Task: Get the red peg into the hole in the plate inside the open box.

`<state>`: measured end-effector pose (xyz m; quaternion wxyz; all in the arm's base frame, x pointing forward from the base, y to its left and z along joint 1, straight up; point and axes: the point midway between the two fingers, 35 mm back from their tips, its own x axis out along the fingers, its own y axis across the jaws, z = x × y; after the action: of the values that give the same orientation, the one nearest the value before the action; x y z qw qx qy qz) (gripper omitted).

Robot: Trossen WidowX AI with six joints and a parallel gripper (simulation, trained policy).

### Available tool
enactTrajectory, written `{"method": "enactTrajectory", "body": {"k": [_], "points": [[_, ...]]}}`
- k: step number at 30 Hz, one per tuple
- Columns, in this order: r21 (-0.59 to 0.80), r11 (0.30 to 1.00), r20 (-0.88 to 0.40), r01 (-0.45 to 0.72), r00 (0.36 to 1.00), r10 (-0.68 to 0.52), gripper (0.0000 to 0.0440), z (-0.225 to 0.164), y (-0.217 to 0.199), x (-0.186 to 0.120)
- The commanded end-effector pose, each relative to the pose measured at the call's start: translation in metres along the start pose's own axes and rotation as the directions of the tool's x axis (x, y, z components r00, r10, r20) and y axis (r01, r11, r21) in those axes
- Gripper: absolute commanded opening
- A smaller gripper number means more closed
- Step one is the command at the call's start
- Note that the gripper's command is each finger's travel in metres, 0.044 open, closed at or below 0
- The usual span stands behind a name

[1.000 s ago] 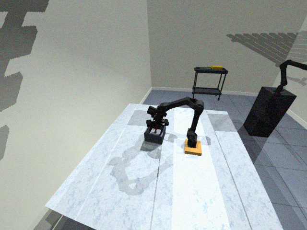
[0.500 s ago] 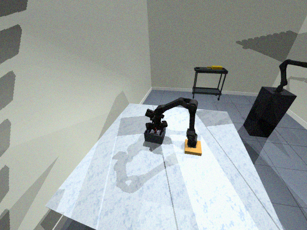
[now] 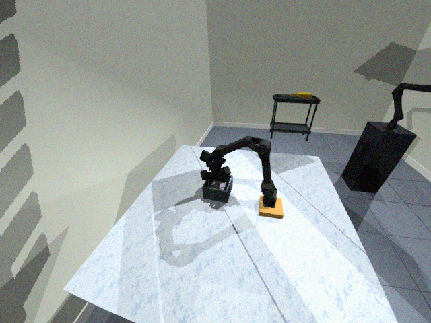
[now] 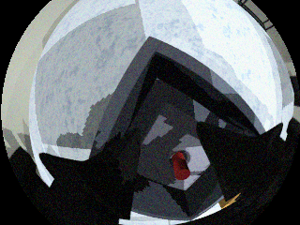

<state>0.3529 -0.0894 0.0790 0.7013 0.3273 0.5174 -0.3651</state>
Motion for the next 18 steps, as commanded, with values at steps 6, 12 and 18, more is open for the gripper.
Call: {"method": "enactTrajectory", "body": {"k": [6, 12, 18], "points": [[-0.005, 1.0, 0.044, -0.026, 0.999, 0.026, 0.044, 0.028, 0.012, -0.002], [0.002, 0.999, 0.095, -0.052, 0.994, 0.052, 0.044, 0.047, 0.018, -0.008], [0.008, 0.997, 0.142, -0.074, 0.987, 0.072, 0.044, 0.065, 0.023, -0.014]]}}
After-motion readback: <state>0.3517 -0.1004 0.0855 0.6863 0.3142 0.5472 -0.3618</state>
